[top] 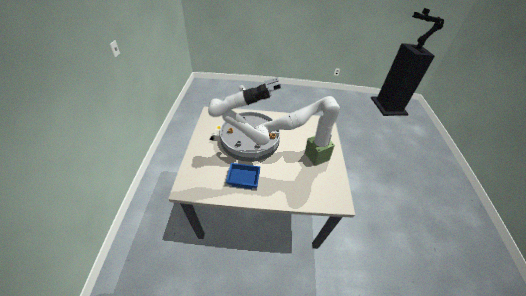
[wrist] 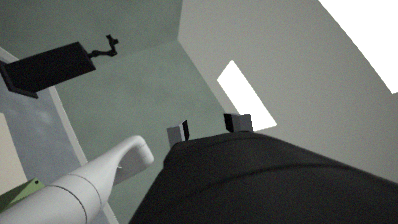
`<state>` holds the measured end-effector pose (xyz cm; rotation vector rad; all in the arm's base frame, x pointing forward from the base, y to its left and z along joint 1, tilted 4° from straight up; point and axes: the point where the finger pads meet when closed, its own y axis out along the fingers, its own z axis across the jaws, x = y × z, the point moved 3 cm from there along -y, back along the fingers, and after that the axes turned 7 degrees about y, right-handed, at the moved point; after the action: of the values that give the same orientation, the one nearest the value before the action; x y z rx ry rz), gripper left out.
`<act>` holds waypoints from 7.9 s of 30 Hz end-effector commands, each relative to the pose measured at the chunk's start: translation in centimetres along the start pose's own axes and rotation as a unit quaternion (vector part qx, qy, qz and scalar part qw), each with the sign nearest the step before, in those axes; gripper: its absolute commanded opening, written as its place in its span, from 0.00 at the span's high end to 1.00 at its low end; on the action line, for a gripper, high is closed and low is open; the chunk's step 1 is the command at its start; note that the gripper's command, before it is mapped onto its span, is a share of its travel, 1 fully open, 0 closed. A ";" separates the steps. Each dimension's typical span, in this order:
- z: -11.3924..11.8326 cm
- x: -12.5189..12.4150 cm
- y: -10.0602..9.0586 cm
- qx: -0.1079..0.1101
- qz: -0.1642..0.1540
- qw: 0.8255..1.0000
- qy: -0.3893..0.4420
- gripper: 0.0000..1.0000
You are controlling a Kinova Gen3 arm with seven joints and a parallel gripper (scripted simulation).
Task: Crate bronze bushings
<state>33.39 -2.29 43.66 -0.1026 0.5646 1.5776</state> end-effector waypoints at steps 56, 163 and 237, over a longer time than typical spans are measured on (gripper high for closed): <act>0.1 -0.6 -3.8 -0.084 -0.046 0.995 0.003 0.00; 2.0 -1.5 -0.5 -0.026 -0.014 1.000 0.003 0.00; 1.1 -1.2 -1.3 -0.096 -0.051 0.994 0.005 0.00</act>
<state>35.37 -2.94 46.88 -0.0840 0.5887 1.5847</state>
